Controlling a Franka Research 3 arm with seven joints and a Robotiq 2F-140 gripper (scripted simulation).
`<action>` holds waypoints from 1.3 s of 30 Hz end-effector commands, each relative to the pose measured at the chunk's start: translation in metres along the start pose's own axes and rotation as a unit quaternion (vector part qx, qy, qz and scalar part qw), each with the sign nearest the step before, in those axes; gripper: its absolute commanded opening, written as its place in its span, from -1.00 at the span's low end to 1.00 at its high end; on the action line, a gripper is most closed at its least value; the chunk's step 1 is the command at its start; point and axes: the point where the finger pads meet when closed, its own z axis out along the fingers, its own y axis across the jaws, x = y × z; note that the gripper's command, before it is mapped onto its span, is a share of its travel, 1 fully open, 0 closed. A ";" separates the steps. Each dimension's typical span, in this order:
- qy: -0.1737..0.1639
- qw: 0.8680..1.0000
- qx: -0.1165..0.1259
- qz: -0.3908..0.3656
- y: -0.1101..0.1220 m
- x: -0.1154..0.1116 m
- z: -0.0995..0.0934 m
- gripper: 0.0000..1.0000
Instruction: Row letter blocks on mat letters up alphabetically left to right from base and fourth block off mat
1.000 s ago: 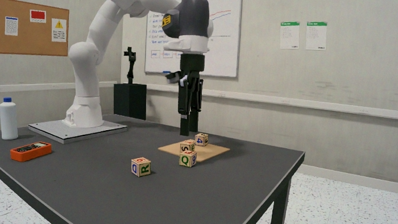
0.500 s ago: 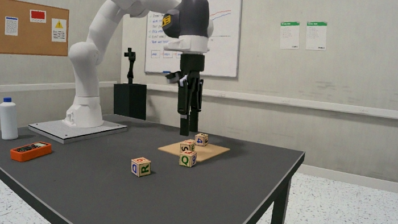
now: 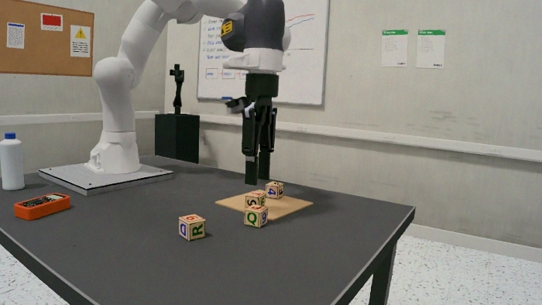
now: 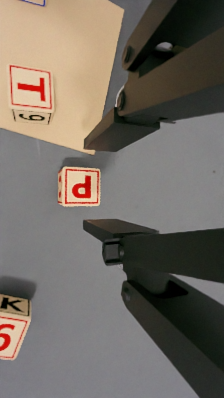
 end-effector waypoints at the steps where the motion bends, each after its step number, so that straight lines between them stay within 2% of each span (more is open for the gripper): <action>1: 0.002 1.000 -0.001 0.003 0.001 0.001 0.001 -0.14; 15: 0.002 1.000 -0.001 0.004 0.001 0.001 0.009 -0.14; 39: 0.002 1.000 -0.001 0.004 0.001 0.000 0.042 -0.14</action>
